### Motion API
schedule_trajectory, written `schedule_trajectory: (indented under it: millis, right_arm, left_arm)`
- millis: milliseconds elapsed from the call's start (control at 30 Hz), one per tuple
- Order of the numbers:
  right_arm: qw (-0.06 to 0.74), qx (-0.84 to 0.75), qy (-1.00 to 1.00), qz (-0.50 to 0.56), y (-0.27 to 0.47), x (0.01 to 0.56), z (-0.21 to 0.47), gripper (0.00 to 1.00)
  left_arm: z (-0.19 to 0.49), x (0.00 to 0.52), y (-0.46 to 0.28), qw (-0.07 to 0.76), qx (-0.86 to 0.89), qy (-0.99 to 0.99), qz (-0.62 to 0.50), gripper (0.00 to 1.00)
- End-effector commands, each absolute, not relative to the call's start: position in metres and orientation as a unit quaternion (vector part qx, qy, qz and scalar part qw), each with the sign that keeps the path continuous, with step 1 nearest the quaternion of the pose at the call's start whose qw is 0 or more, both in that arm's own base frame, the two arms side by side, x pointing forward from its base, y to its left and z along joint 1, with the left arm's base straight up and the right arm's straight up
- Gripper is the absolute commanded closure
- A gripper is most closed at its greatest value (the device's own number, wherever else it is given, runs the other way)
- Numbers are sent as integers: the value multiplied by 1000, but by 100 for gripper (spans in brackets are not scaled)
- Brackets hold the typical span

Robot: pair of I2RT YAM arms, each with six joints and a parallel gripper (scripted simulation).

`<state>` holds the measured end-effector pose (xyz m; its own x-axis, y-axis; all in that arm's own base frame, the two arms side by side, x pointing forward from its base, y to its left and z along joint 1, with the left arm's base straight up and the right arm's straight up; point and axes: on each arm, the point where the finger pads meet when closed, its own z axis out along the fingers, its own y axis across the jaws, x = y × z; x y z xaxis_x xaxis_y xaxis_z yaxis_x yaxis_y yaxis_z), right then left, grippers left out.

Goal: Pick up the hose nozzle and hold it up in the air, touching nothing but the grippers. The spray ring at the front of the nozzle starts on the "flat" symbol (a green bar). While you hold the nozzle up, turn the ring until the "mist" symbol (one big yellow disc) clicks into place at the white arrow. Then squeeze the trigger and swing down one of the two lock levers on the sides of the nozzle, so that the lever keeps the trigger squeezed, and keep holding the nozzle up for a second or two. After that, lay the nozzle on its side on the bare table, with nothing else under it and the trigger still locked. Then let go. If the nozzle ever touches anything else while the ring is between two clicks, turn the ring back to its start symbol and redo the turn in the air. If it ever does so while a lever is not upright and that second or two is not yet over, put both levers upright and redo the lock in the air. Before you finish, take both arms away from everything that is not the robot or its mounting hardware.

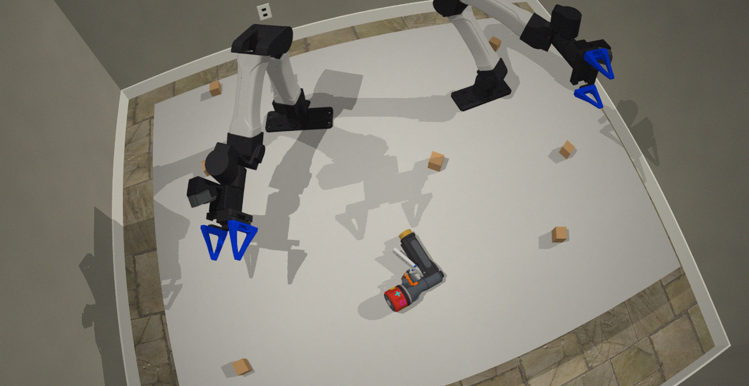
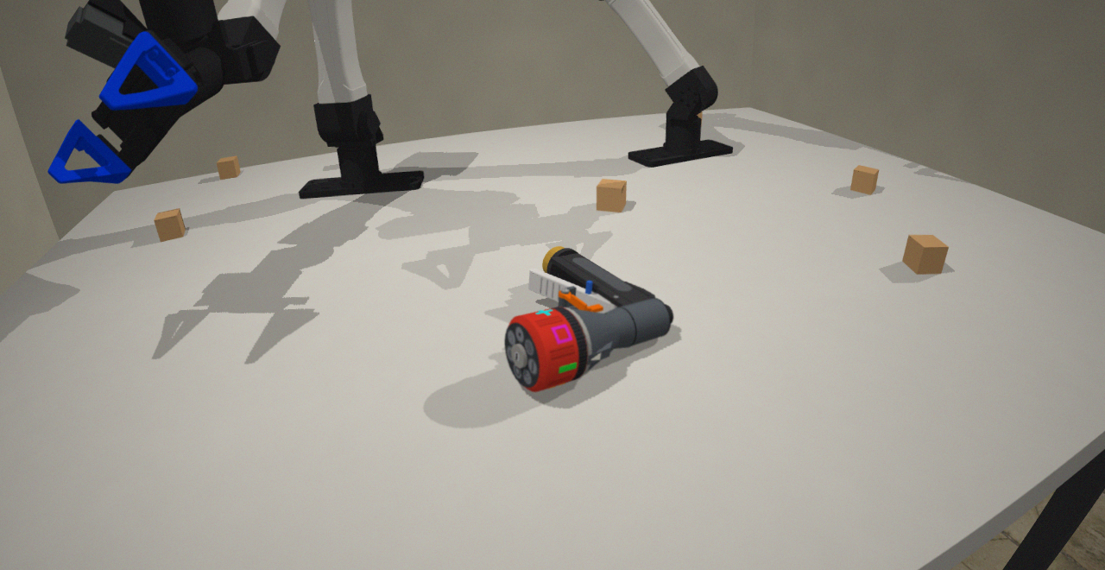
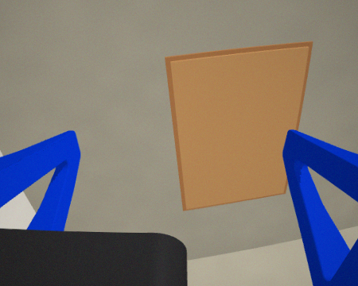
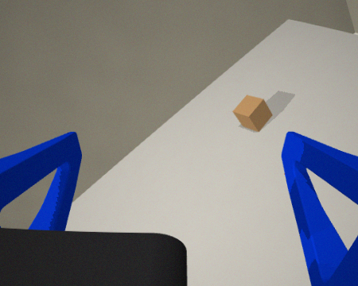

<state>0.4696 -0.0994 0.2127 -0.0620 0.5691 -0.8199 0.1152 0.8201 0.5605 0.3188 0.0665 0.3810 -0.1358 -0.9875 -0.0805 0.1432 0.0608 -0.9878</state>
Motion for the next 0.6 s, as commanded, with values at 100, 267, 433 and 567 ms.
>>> schedule_trajectory:
  millis: [100,267,433,567]
  right_arm:
    - [646,239,703,177,-100,470,218,63]
    - [646,239,703,177,-100,470,218,63]
    - [646,239,703,177,-100,470,218,63]
    - [646,239,703,177,-100,470,218,63]
  left_arm:
    - [384,318,66,518,-406,515,-550,0]
    - [384,318,66,518,-406,515,-550,0]
    - [384,318,66,518,-406,515,-550,0]
    - [384,318,66,518,-406,515,-550,22]
